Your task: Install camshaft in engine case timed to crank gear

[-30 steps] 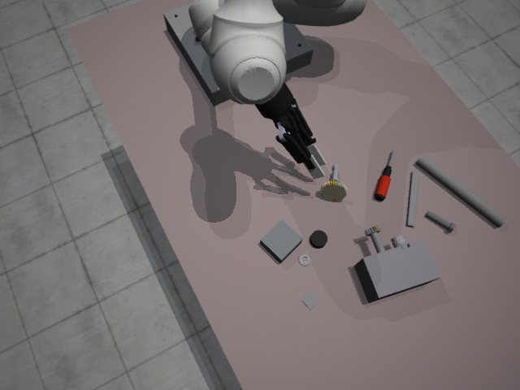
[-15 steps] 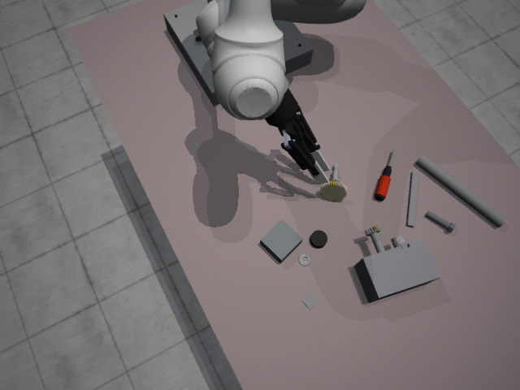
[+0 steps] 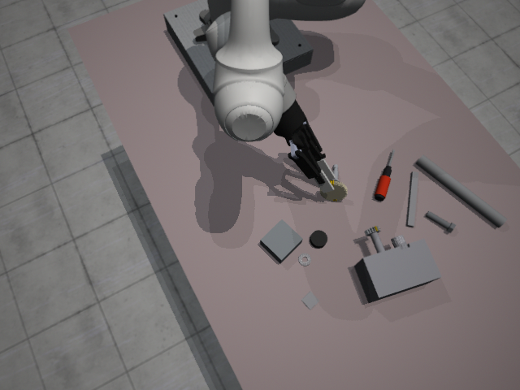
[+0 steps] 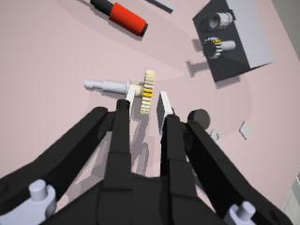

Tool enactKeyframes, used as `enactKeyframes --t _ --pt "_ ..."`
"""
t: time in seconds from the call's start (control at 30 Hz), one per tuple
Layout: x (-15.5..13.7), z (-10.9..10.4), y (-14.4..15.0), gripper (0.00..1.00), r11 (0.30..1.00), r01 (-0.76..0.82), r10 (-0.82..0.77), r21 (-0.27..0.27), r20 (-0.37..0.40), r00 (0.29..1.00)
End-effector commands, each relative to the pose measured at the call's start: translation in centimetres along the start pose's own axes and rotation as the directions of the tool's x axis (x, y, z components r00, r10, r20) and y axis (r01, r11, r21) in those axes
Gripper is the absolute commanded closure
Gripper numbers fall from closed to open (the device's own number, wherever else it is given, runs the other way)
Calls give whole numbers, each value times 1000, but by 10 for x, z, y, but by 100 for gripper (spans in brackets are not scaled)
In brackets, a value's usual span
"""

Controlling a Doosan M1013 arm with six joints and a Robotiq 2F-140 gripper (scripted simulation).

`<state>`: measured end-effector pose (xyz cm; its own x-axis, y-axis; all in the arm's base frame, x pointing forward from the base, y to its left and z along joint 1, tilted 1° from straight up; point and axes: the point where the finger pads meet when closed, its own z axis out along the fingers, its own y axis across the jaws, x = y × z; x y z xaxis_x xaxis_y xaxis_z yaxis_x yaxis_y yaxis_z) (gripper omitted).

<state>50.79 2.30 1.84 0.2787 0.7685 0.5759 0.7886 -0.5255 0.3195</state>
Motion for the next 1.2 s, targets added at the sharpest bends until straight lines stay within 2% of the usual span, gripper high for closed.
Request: enactKeyframes --t 0.0,1.17 --pt "0 4 0 79 1000 0 0 -1 -1 1000" --pt "0 8 0 79 1000 0 0 -1 -1 1000"
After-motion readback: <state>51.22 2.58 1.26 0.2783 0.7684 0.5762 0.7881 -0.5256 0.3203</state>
